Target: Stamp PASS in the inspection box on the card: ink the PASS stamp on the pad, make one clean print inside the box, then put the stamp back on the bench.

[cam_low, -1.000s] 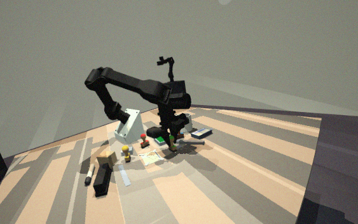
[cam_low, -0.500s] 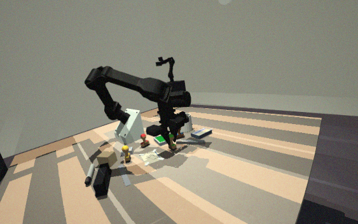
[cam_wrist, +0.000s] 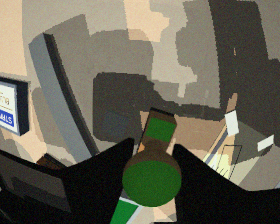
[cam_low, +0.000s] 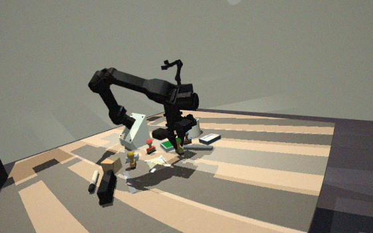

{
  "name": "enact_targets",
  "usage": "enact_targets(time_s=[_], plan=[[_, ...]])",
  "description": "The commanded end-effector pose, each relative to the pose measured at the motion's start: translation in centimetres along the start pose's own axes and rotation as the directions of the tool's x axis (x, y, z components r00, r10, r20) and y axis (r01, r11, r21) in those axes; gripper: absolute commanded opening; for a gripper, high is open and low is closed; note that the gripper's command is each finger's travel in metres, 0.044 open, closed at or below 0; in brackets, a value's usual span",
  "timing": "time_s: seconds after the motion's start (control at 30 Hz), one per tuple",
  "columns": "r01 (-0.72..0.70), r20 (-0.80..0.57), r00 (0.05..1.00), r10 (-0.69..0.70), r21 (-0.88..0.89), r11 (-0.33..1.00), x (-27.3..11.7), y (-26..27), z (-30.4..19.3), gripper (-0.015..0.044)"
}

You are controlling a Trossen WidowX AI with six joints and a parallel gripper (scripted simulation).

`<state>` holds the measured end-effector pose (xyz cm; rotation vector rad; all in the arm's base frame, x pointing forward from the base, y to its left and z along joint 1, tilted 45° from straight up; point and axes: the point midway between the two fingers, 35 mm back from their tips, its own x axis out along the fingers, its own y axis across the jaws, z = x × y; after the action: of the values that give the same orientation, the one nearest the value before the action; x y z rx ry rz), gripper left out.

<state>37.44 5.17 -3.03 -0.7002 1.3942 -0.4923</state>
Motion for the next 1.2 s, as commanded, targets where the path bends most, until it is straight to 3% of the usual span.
enact_targets(time_s=[0.0,1.17], plan=[[-0.006,-0.001,1.000,0.006,0.007,1.000,-0.2,0.0,0.0,0.0000],[-0.007,-0.001,1.000,0.007,0.006,1.000,-2.0,0.1,0.1,0.0000]])
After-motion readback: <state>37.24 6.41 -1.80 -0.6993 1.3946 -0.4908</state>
